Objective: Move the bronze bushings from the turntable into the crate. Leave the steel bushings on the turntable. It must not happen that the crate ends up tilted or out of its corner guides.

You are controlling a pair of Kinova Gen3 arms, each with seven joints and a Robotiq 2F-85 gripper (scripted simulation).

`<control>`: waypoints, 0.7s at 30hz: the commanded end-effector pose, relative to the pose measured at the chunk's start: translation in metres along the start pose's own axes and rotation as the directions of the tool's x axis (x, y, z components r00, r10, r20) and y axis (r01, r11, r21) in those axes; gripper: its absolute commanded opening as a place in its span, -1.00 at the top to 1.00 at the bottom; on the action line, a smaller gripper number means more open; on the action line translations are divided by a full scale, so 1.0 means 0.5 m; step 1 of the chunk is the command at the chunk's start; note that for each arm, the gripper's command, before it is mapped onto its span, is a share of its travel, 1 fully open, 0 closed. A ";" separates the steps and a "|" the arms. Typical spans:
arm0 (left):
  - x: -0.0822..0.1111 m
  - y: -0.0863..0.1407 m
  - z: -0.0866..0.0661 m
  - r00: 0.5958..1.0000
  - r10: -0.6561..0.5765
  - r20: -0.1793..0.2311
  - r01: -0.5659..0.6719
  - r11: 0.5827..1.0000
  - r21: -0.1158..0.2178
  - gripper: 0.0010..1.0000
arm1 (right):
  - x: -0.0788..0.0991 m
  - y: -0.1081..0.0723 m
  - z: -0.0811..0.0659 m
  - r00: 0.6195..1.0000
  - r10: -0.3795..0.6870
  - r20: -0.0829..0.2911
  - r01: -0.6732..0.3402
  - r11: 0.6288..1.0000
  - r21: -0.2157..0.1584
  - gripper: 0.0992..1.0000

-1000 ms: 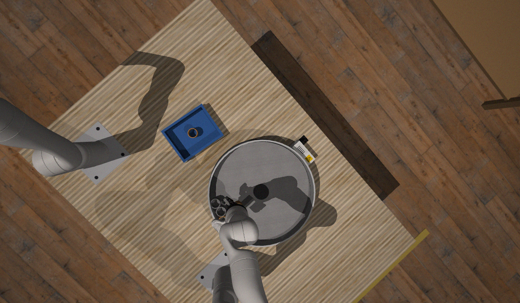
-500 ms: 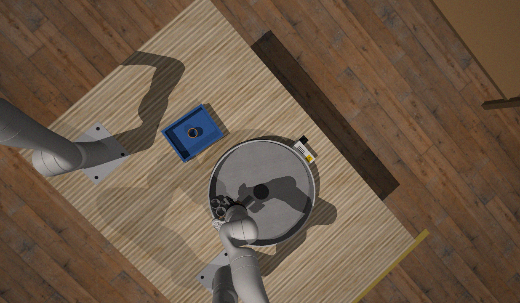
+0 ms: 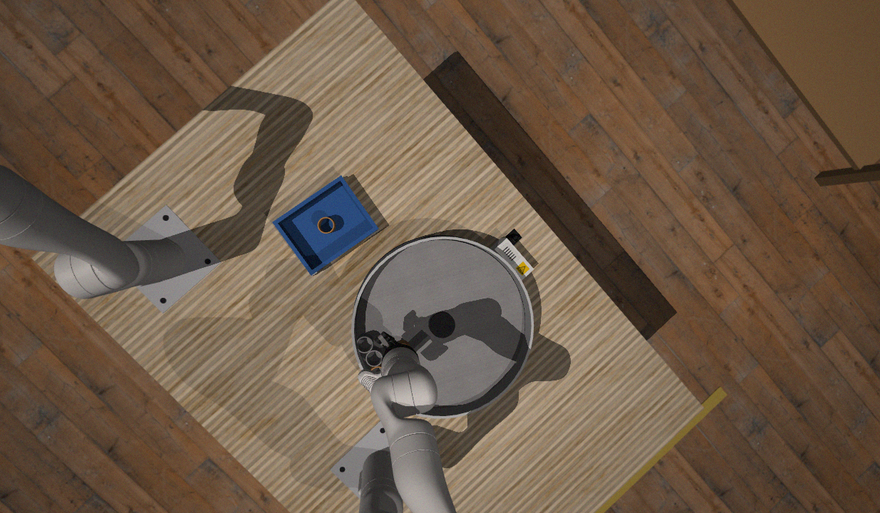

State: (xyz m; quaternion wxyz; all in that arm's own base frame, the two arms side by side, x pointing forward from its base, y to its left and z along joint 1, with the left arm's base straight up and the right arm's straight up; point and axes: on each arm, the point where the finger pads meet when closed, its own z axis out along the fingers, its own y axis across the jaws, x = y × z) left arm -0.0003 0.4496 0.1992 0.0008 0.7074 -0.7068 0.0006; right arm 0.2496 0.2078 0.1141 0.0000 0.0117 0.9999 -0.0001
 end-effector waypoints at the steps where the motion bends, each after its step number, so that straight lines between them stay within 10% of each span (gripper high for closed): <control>1: -0.001 0.000 -0.002 1.000 0.000 0.002 0.000 1.000 0.000 -1.00 | -0.001 0.001 -0.001 1.000 0.000 0.001 0.000 1.000 -0.001 0.75; 21: -0.001 0.000 -0.002 1.000 0.000 0.002 0.000 1.000 0.000 -1.00 | -0.001 0.001 0.008 1.000 0.000 0.001 0.000 1.000 -0.001 0.75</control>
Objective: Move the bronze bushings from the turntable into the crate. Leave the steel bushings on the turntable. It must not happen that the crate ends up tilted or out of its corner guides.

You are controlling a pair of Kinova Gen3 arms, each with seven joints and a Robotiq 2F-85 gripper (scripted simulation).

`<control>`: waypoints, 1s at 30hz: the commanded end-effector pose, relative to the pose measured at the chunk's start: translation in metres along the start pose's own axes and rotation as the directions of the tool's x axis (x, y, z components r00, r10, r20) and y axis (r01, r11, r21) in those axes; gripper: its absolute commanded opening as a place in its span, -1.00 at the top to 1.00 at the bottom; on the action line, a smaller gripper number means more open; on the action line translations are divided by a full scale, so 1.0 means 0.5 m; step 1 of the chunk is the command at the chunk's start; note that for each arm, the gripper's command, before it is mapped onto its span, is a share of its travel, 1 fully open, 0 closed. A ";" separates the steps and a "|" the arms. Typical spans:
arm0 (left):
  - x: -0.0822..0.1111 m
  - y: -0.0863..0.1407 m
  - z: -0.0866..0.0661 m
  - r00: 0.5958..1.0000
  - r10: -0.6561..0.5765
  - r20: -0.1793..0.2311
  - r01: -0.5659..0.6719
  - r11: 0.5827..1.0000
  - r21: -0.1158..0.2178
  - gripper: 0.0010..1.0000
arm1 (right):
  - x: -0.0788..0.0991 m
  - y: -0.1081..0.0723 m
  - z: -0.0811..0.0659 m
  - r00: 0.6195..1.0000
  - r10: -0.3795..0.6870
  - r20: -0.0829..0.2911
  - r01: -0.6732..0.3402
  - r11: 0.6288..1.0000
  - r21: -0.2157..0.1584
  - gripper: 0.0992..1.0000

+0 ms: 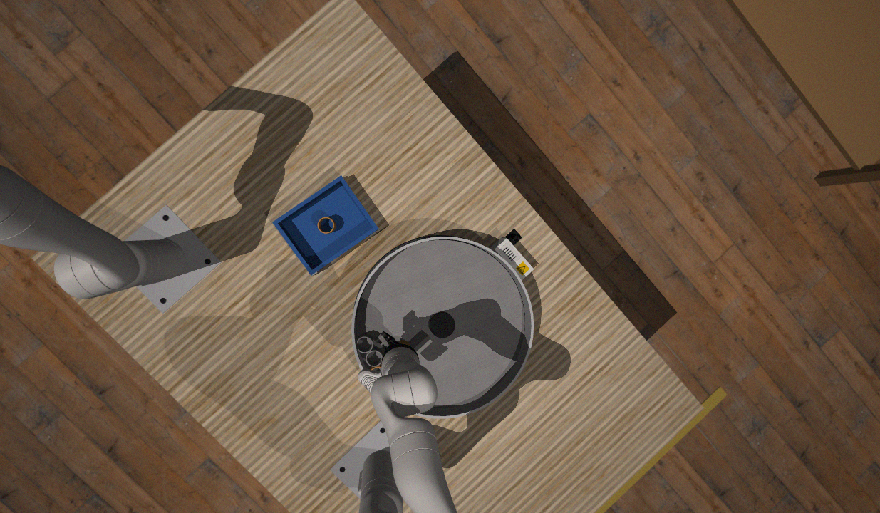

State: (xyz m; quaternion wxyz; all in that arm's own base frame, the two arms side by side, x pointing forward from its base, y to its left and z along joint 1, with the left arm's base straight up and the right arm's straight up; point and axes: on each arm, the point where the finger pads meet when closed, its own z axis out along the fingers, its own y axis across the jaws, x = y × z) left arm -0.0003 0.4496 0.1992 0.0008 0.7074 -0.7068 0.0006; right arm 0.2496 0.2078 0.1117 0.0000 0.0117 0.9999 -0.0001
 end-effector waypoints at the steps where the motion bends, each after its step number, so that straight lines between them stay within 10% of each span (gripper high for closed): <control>1: -0.001 0.000 -0.002 1.000 0.000 0.002 0.000 1.000 0.000 -1.00 | -0.001 0.001 0.007 1.000 0.000 0.001 0.000 1.000 -0.001 0.75; 30: -0.001 0.000 -0.002 1.000 0.000 0.002 0.000 1.000 0.000 -1.00 | -0.001 0.001 0.042 1.000 0.000 0.001 0.000 1.000 -0.001 0.75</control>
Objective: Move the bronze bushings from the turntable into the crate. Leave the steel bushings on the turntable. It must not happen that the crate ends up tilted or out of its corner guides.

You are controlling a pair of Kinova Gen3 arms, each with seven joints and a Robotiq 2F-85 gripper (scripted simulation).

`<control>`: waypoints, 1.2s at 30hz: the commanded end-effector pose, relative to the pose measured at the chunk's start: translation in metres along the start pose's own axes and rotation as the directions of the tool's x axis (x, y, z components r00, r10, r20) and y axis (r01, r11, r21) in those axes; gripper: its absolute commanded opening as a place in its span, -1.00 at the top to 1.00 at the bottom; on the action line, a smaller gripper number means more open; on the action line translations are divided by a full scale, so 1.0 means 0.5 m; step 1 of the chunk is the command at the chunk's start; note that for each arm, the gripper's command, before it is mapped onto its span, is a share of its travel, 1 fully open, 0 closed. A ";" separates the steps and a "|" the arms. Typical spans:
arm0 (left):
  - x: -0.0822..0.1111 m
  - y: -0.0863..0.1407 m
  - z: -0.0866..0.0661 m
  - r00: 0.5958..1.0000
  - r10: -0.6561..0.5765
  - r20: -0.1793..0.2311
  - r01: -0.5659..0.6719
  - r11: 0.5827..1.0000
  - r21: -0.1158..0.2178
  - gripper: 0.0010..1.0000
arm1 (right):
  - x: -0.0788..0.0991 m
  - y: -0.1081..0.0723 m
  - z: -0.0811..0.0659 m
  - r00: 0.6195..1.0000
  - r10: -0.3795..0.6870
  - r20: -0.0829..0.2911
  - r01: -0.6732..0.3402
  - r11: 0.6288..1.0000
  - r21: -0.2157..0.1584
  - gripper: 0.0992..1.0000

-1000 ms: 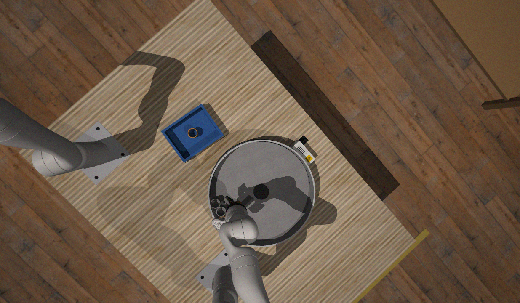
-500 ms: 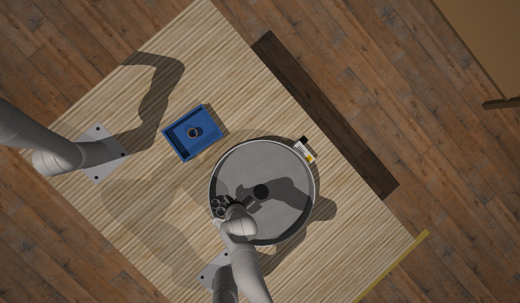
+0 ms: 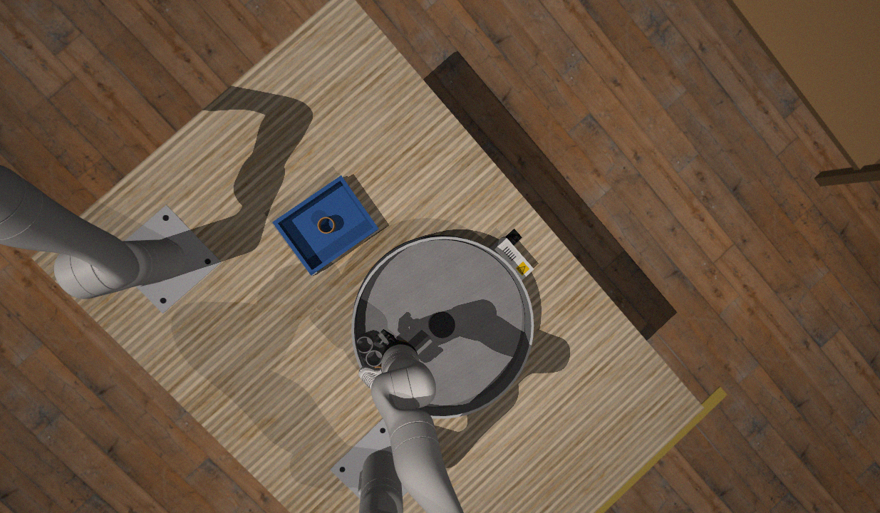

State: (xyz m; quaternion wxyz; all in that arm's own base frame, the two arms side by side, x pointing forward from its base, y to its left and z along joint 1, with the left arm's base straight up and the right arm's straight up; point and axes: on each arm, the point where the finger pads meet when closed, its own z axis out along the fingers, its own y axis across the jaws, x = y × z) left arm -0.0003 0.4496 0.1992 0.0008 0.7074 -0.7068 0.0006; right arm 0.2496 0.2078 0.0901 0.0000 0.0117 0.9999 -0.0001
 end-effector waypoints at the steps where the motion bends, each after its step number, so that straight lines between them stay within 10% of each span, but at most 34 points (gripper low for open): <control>1: -0.001 0.000 -0.002 1.000 0.000 0.002 0.000 1.000 0.000 -1.00 | -0.001 0.001 -0.001 1.000 0.000 0.001 0.000 1.000 -0.001 0.75; 36: -0.001 0.000 -0.002 1.000 0.000 0.002 0.000 1.000 0.000 -1.00 | -0.001 0.001 -0.001 1.000 0.000 0.001 0.000 1.000 -0.001 1.00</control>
